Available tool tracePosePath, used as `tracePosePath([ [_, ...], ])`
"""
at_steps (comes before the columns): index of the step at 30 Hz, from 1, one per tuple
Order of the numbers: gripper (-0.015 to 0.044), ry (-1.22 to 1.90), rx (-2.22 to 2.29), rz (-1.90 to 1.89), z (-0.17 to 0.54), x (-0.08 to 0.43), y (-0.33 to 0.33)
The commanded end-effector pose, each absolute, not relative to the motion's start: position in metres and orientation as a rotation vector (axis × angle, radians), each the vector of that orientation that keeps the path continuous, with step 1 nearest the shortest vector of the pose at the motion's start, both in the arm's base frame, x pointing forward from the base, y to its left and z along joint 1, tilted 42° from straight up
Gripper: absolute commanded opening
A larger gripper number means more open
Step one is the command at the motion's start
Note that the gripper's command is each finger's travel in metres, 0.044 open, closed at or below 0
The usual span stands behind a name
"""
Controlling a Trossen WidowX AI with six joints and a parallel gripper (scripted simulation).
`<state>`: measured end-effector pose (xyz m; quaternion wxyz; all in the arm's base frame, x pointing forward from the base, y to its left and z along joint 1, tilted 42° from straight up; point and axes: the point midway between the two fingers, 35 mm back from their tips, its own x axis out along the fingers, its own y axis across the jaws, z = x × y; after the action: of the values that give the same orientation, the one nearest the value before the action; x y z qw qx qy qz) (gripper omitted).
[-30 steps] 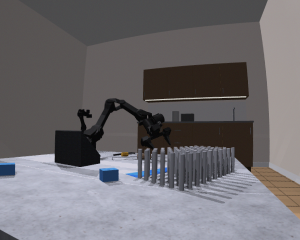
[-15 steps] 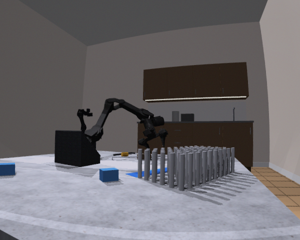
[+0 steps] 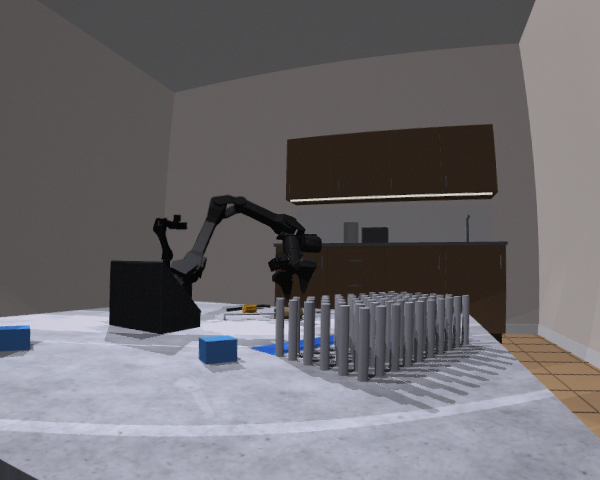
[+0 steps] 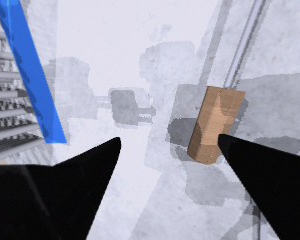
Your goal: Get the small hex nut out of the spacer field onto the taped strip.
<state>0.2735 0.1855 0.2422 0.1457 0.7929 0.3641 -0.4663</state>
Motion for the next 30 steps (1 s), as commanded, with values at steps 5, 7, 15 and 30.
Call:
tracePosePath([
  [5, 0.0440, 1.023, 2.347, -1.568, 0.2563, 0.2452, 0.1967],
  [7, 0.0440, 1.023, 2.347, -1.568, 0.2563, 0.2452, 0.1967],
  [15, 0.0440, 1.044, 2.332, -1.562, 0.2618, 0.2441, 0.2026],
  [30, 0.0280, 1.042, 2.333, -1.563, 0.2615, 0.2445, 0.2024],
])
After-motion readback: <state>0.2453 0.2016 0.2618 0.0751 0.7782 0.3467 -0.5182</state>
